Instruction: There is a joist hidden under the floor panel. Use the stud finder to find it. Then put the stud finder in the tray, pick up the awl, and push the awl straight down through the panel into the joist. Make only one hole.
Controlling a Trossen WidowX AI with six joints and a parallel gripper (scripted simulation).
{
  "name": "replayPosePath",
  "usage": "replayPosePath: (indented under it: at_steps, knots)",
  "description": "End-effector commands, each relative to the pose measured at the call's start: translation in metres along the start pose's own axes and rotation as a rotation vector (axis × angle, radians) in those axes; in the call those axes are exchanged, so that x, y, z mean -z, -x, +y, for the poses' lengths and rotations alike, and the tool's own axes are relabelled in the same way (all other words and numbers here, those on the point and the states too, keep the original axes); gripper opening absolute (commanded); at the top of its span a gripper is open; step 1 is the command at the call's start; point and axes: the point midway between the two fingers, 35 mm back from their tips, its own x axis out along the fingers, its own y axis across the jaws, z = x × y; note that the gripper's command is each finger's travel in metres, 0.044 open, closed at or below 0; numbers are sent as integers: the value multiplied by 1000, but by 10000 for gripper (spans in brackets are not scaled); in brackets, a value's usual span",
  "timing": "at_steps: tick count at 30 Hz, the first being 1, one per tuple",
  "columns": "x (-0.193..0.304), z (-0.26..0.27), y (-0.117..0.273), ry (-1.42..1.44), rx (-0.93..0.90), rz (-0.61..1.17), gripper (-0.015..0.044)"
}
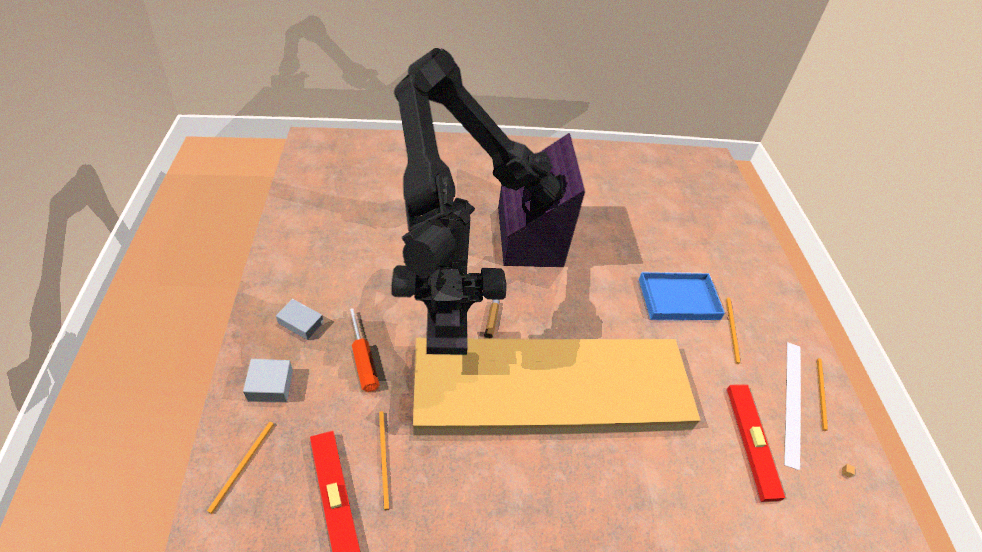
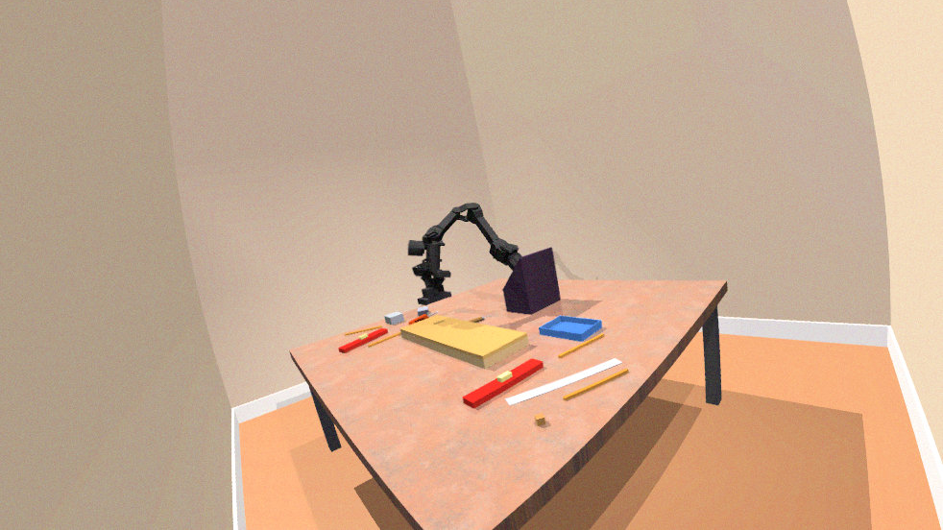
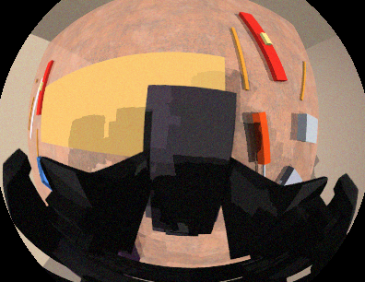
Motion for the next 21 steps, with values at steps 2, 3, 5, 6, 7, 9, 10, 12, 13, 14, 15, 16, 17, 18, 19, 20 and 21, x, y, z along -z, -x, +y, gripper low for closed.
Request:
replayPosePath:
  at_steps: [2,3,5,6,7,9,10,12,13,14,15,16,17,18,19,20,21]
  knots:
    - [-20,1,-4,0,2,-4,0]
    - [-24,1,-5,1,1,-4,0]
    - [-33,3,-8,3,1,-5,0]
    - [-37,3,-9,4,1,-5,0]
    - [-41,4,-10,5,1,-5,0]
    - [-49,6,-13,7,1,-6,0]
    - [-51,6,-13,8,1,-6,0]
    - [-52,7,-14,8,1,-6,0]
    - [-51,7,-15,8,1,-6,0]
    - [-51,7,-16,8,1,-6,0]
    - [-51,7,-17,8,1,-6,0]
    - [-51,7,-19,8,0,-5,0]
    - [-50,7,-21,8,0,-5,0]
    - [-50,7,-24,8,0,-5,0]
    - [-49,7,-26,8,0,-5,0]
    - [-49,7,-28,8,0,-5,0]
    - [-48,6,-30,8,0,-5,0]
